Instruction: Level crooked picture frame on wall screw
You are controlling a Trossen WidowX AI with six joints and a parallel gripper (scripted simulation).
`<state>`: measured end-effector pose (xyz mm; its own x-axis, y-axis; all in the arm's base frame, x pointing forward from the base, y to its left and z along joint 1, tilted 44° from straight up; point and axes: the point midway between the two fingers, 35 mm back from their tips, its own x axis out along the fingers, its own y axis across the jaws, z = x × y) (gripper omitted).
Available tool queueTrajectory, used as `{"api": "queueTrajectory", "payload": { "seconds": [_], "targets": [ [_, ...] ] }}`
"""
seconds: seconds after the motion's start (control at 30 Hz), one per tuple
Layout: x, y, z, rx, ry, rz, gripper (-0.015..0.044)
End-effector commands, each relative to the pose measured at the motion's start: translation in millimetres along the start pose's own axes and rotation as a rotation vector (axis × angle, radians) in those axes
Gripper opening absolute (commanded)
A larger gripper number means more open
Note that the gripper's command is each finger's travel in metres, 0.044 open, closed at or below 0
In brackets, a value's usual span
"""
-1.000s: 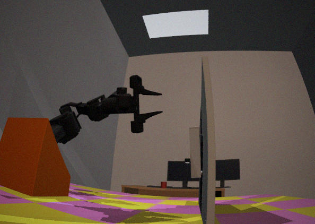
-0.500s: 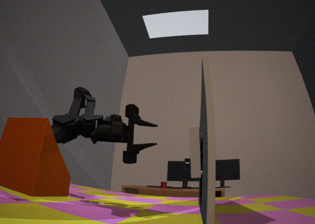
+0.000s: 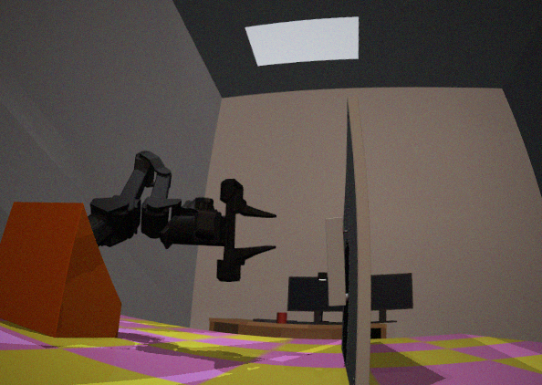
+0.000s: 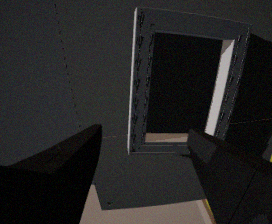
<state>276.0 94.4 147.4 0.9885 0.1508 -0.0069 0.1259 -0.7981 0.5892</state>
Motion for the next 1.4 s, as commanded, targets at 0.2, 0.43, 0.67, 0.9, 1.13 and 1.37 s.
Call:
{"api": "queueTrajectory", "payload": {
  "seconds": [0.2, 0.43, 0.67, 0.9, 1.13, 1.37],
  "targets": [
    [66.7, -1.3, 0.4, -0.008, 0.021, -0.001, 0.026],
    [68.1, -1.3, 0.9, -0.008, 0.021, -0.001, 0.026],
    [68.1, -1.3, 0.9, -0.008, 0.021, -0.001, 0.026],
    [74.9, -1.3, 0.2, -0.008, 0.021, 0.0, 0.026],
    [86.3, -1.1, -0.4, -0.008, 0.022, 0.0, 0.026],
    [97.6, -1.0, -0.8, -0.008, 0.023, 0.001, 0.026]
  ]
}}
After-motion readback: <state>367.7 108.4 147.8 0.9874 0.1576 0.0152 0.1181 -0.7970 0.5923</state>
